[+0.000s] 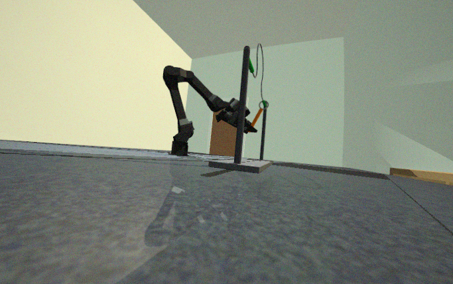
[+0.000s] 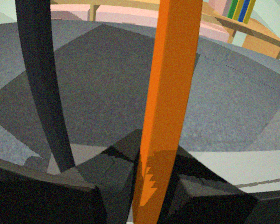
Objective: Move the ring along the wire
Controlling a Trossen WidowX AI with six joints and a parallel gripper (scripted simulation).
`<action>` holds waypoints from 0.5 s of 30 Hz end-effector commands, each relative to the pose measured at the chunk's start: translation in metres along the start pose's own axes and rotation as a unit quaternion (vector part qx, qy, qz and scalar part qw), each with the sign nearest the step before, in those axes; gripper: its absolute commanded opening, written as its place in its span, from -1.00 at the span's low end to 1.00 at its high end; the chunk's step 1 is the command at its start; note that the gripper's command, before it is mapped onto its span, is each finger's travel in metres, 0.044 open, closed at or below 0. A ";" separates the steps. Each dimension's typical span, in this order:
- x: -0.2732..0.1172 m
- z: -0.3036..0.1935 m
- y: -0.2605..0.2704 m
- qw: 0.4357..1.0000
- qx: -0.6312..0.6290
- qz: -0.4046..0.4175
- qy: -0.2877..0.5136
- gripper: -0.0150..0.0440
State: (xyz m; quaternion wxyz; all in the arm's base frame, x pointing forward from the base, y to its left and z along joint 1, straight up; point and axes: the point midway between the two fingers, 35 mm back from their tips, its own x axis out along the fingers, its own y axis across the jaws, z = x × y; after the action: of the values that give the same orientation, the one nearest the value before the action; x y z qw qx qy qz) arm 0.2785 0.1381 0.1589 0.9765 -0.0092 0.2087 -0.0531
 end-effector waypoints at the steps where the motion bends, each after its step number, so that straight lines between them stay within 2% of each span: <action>1: 0.000 0.000 0.000 1.000 0.002 -0.001 0.000 -1.00; 2: 0.000 0.000 0.000 1.000 0.002 -0.001 0.000 -1.00; 13: -0.001 0.000 0.000 1.000 0.000 0.000 0.000 -0.02; 15: -0.003 0.000 0.001 1.000 0.000 0.000 0.001 0.05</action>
State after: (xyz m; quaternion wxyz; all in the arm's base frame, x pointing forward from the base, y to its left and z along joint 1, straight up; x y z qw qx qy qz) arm 0.2776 0.1385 0.1583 0.9761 -0.0111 0.2104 -0.0526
